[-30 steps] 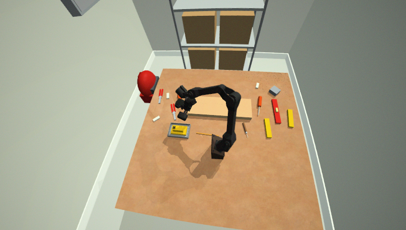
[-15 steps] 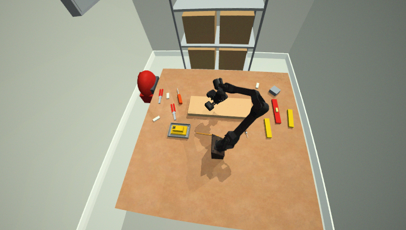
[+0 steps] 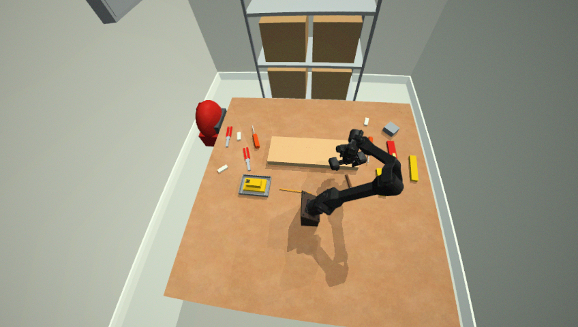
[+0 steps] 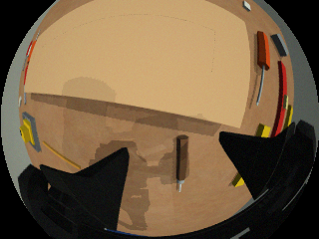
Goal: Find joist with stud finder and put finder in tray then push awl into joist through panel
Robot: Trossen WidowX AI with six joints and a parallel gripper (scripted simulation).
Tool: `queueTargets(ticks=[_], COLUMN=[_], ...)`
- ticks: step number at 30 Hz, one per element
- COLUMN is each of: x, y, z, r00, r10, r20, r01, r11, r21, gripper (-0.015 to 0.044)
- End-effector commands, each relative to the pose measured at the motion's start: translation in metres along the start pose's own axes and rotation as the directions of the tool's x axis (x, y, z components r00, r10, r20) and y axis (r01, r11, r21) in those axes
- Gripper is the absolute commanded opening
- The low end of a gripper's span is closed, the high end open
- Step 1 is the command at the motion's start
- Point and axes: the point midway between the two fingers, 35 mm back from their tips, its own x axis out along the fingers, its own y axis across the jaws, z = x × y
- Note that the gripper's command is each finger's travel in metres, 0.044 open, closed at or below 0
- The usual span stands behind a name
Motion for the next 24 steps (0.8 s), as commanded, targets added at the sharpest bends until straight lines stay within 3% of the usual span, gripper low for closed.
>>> queueTargets(ticks=[1,24], x=[0.005,0.016], y=[-0.019,-0.014], z=[-0.039,-0.032], r00=[0.997,0.997], r10=[-0.029,-0.028], r20=[-0.067,-0.067], r01=[0.035,0.033], r11=[0.996,0.996], r21=[0.079,0.080], gripper=[0.0440,0.0440])
